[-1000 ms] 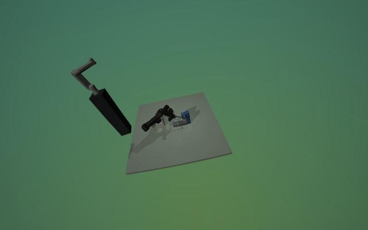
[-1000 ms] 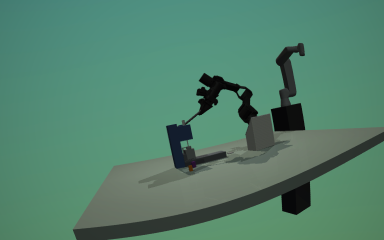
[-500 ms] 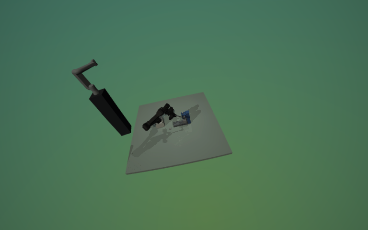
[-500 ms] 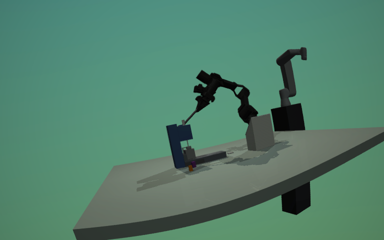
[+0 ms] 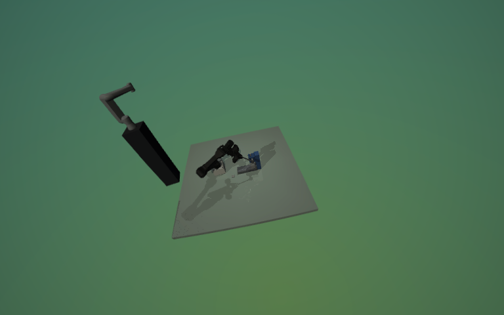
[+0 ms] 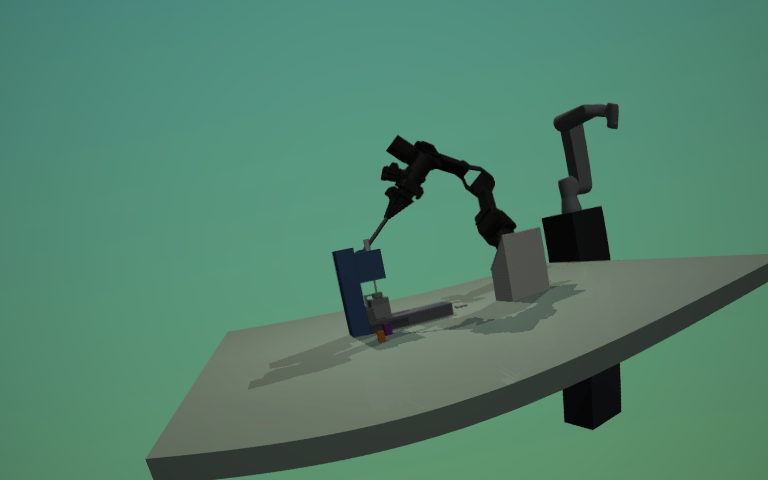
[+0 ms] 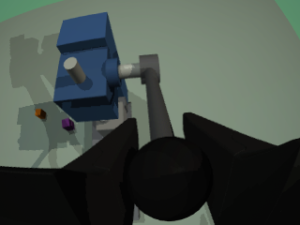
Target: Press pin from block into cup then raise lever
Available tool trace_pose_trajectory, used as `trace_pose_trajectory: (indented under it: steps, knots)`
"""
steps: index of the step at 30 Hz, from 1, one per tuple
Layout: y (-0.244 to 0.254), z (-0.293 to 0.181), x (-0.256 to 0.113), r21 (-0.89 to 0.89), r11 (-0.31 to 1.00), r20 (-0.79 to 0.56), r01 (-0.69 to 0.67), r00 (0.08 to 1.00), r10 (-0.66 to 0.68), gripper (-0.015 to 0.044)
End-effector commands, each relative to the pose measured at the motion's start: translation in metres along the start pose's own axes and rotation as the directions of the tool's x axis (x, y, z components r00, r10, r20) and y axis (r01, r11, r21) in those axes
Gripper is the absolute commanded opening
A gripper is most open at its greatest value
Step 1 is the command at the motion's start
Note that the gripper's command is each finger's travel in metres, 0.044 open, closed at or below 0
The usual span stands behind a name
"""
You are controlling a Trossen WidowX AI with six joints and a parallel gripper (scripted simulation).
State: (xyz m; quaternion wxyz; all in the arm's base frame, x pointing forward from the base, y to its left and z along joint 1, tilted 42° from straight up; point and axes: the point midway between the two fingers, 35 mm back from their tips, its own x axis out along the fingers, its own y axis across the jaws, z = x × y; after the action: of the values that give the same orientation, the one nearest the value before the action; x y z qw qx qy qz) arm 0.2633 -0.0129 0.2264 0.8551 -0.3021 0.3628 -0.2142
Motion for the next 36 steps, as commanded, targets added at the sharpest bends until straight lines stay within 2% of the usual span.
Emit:
trace_pose_trajectory:
  steps: [1,36]
  knots:
    - [0.000,0.009,0.000,0.011,1.000,0.007,0.000,1.000,0.000,0.0000]
    - [-0.001,0.061,0.011,0.013,1.000,0.008,0.000,1.000,0.000,0.0000]
